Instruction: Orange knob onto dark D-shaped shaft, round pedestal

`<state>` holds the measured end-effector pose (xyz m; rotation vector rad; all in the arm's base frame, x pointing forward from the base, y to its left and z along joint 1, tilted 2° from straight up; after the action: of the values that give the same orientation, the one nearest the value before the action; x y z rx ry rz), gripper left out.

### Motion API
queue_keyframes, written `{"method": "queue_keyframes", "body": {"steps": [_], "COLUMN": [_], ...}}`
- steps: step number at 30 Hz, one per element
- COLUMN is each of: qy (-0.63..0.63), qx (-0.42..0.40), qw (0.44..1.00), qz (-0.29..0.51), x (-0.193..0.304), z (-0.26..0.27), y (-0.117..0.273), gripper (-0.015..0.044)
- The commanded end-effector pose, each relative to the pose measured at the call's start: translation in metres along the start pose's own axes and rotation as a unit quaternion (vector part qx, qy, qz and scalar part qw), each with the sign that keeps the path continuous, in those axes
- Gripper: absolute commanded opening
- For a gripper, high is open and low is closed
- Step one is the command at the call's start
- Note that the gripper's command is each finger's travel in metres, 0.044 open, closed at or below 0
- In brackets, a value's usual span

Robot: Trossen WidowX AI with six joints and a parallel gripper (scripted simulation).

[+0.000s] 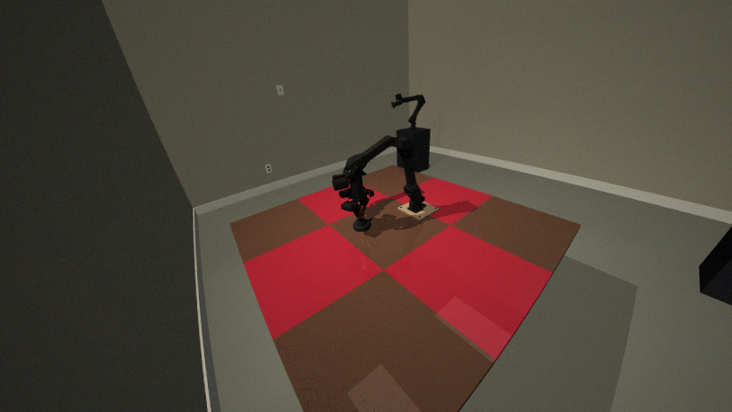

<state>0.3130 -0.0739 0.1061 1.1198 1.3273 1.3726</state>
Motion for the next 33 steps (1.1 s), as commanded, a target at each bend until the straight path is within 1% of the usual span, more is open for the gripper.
{"method": "queue_keyframes", "body": {"steps": [1, 20, 26, 33], "qy": [-0.004, -0.004, 0.021, -0.002], "qx": [-0.001, 0.0, 0.0, 0.0], "qw": [1.0, 1.0, 1.0, 1.0], "qz": [-0.001, -0.001, -0.001, -0.001], "x": [-0.0007, 0.0009, 0.0009, 0.0009], "z": [0.0008, -0.0021, -0.0021, -0.0021], "y": [-0.0012, -0.002, -0.0025, -0.0031], "gripper": [0.0, 0.0, 0.0, 0.0]}}
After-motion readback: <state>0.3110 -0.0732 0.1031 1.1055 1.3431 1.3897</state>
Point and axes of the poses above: the point midway between the two fingers, 35 mm back from their tips, its own y axis back along the fingers, its own z axis across the jaws, x = y × z, the point moved 1 cm from there along y, back along the fingers, and after that the axes turned 9 degrees about -y, right-handed, at the moved point
